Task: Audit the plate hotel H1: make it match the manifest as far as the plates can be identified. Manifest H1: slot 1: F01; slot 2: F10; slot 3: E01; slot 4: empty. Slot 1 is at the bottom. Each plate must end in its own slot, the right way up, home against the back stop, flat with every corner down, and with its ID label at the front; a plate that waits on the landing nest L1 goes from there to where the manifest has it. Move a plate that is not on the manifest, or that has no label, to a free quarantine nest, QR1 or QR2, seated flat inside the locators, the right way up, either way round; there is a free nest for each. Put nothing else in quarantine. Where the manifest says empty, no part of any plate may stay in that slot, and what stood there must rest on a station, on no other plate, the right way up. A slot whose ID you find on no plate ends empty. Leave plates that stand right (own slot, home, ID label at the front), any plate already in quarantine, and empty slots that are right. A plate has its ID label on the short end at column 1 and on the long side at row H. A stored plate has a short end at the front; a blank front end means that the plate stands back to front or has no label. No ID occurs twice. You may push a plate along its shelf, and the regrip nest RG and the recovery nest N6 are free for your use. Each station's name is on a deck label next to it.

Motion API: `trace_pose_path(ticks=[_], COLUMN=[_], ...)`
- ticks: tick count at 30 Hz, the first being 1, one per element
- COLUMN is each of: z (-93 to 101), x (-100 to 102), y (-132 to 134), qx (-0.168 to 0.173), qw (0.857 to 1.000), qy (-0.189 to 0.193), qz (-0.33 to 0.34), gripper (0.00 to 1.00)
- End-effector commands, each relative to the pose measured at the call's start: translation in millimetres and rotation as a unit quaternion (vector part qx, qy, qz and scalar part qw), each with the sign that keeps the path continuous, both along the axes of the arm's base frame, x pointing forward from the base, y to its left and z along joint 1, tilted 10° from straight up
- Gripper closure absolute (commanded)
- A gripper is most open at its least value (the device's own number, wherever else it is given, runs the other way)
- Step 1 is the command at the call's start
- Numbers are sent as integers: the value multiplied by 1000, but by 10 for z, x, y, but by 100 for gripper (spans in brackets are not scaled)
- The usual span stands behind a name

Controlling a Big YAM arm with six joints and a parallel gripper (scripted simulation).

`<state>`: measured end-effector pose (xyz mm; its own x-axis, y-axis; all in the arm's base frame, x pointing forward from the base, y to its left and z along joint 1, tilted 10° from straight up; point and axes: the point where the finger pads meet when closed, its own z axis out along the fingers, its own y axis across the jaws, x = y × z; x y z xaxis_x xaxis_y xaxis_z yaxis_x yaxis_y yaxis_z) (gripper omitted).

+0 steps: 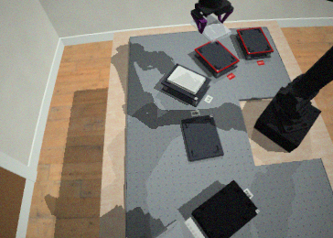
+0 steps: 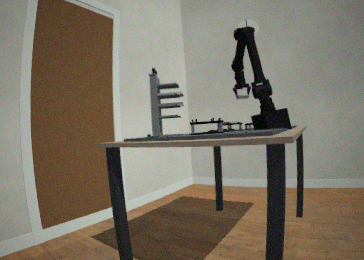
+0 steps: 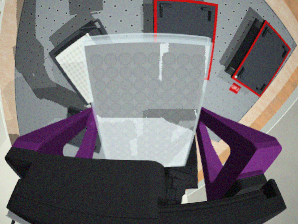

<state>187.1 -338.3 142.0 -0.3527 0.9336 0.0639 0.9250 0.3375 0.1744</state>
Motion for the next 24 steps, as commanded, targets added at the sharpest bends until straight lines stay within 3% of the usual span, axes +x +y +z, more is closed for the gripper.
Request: trace_pose_path(ticks=[1,4,6,20,21,24], z=[229,303,205,127,232,102], x=[-33,-62,-117,-457,-485,-569], y=[-353,-366,-414,-658,-671,-733], qx=[-42,-51,-41,-42,-56,-42], qw=[999,998,999,999,998,999], qy=[-16,-20,-15,-12,-16,-11], qz=[6,6,6,6,6,6], gripper=[14,14,14,14,14,14])
